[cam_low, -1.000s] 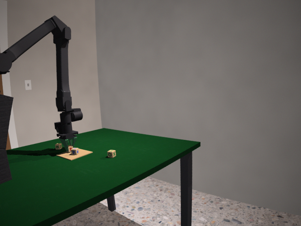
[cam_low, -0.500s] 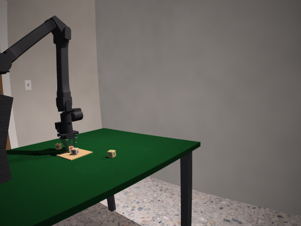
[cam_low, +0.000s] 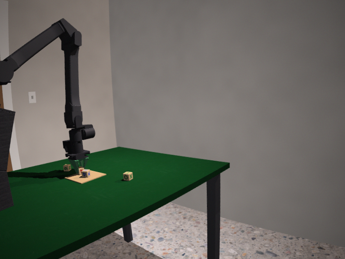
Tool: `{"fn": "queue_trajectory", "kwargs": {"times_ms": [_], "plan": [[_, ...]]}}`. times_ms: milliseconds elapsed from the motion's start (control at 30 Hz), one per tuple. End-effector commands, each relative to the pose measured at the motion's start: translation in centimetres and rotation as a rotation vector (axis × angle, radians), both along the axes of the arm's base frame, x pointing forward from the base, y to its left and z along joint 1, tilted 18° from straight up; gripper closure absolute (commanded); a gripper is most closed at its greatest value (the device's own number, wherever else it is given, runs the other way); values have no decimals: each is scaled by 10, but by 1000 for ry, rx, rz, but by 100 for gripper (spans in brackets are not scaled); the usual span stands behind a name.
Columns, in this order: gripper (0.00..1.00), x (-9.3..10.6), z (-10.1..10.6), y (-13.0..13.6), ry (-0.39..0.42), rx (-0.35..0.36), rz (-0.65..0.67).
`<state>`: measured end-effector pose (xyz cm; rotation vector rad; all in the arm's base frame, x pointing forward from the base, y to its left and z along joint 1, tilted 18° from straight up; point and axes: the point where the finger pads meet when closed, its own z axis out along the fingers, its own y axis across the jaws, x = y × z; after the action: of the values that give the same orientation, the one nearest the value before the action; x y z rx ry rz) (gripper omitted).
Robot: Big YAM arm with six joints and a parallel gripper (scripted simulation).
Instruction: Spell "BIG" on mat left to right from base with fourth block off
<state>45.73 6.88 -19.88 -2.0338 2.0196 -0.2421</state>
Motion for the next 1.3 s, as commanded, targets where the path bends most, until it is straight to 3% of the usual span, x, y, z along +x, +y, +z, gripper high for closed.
{"fn": "queue_trajectory", "kwargs": {"times_ms": [0, 167, 667, 1000, 1033, 1267], "plan": [[73, 0, -6, 6, 2, 4, 5], [73, 0, -6, 6, 2, 4, 5], [54, 0, -6, 6, 2, 4, 5], [54, 0, -6, 6, 2, 4, 6], [21, 0, -6, 6, 2, 4, 6], [21, 0, -6, 6, 2, 4, 6]]}}
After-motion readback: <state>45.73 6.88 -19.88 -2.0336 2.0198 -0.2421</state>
